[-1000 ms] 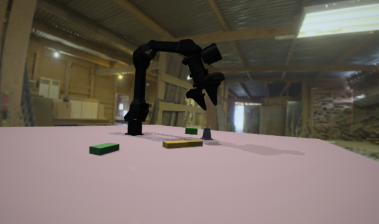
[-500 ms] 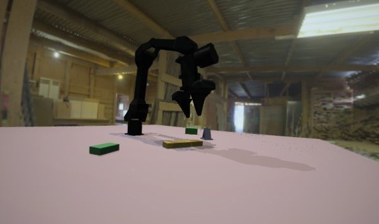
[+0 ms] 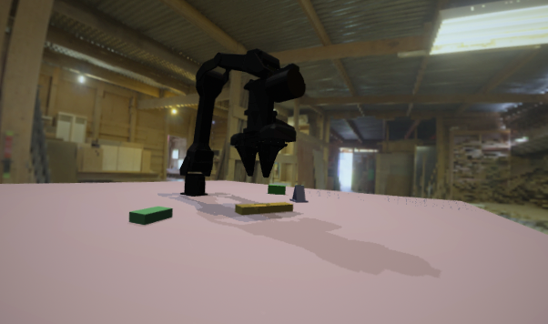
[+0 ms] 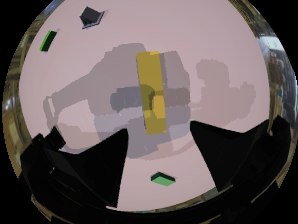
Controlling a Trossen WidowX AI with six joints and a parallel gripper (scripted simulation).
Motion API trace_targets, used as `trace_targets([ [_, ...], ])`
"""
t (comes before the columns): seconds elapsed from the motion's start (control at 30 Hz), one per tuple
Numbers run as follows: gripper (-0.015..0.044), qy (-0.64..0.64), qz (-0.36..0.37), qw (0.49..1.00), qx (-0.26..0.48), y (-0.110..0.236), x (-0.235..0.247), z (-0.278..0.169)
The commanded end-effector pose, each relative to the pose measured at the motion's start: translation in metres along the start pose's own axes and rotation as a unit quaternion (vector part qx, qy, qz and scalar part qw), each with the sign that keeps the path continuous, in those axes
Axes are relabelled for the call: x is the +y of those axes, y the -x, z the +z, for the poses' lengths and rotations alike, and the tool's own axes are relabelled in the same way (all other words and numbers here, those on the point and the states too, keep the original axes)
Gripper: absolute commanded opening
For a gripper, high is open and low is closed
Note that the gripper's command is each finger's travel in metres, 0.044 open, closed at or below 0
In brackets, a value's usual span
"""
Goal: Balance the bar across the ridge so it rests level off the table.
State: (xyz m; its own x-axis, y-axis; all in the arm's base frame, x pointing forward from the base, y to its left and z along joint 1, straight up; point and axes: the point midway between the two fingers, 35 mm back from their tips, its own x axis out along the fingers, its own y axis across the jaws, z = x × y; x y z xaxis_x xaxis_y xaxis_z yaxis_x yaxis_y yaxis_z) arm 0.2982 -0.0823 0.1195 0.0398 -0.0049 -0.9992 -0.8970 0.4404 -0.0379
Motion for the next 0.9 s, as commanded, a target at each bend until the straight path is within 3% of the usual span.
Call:
trace_targets([
  [0.0, 0.0315, 0.004, 0.006, 1.0, 0.004, -0.013, 0.0, -0.003],
  [0.2, 0.0315, 0.004, 0.006, 1.0, 0.004, -0.045, 0.001, -0.003],
  [0.87, 0.0315, 0.004, 0.006, 1.0, 0.004, -0.063, 0.001, -0.003],
])
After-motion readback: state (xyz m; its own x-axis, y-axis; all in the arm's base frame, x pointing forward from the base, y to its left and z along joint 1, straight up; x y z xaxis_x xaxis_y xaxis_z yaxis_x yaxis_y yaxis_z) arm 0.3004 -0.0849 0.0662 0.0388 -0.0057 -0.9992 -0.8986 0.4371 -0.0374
